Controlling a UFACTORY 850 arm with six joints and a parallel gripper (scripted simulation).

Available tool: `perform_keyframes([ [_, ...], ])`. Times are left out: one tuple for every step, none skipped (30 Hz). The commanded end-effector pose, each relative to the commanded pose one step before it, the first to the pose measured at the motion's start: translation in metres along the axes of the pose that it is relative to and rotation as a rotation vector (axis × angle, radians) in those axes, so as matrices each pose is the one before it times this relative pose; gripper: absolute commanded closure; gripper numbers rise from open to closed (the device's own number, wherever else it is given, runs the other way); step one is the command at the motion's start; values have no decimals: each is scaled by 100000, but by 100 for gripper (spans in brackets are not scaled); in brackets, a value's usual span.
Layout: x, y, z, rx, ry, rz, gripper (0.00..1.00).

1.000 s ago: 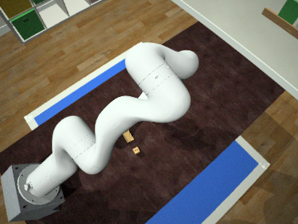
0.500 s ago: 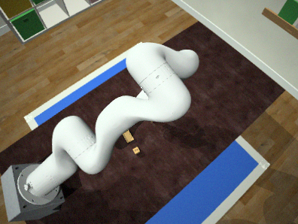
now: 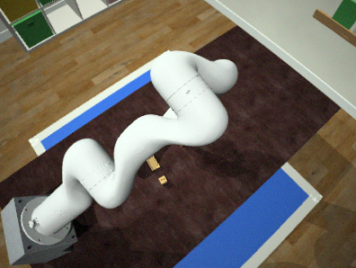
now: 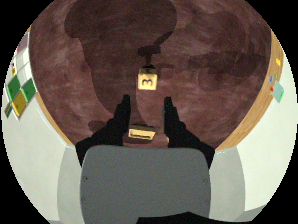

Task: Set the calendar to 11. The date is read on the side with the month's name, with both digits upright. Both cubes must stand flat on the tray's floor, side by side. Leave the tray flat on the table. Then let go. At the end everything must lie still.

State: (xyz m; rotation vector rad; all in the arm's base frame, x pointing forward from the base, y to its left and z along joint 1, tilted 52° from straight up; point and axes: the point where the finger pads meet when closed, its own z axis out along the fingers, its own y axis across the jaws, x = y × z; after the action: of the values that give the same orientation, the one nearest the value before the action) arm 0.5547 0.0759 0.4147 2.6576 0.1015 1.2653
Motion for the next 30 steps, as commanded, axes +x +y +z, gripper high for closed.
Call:
perform_keyframes([
  [62, -2, -36, 18, 116, 32, 51],
  [0, 0, 0, 0, 0, 0, 51],
  [0, 0, 0, 0, 0, 0, 51],
  [0, 0, 2, 0, 0, 0, 51],
  [0, 0, 0, 0, 0, 0, 51],
  [0, 0, 0, 0, 0, 0, 51],
  [0, 0, 4, 0, 0, 0, 51],
  [0, 0, 8, 0, 0, 0, 51],
  [0, 0, 12, -1, 0, 0, 51],
  [0, 0, 18, -1, 0, 0, 51],
  [0, 0, 24, -1, -1, 0, 51],
  [0, 0, 30, -1, -1, 0, 51],
  [1, 0, 38, -1, -1, 0, 51],
  [1, 0, 45, -1, -1, 0, 51],
  [1, 0, 53, -1, -2, -1, 51],
  [0, 0, 61, -1, -2, -1, 51],
  [0, 0, 69, -1, -3, -1, 51],
  [0, 0, 77, -1, -4, -1, 51],
  [1, 0, 84, -1, -1, 0, 51],
  [1, 0, 91, -1, 1, 0, 51],
  [1, 0, 98, 0, 0, 0, 51],
  [0, 0, 0, 0, 0, 0, 51],
  [0, 0, 0, 0, 0, 0, 51],
  [1, 0, 106, 1, 0, 0, 51],
  [0, 0, 113, 2, -1, 0, 51],
  [2, 0, 120, -2, 1, 0, 51],
  [1, 0, 126, -1, 0, 0, 51],
  [1, 0, 132, 1, -1, 0, 51],
  [1, 0, 137, 1, -1, 0, 51],
  [2, 0, 142, -1, 1, 0, 51],
])
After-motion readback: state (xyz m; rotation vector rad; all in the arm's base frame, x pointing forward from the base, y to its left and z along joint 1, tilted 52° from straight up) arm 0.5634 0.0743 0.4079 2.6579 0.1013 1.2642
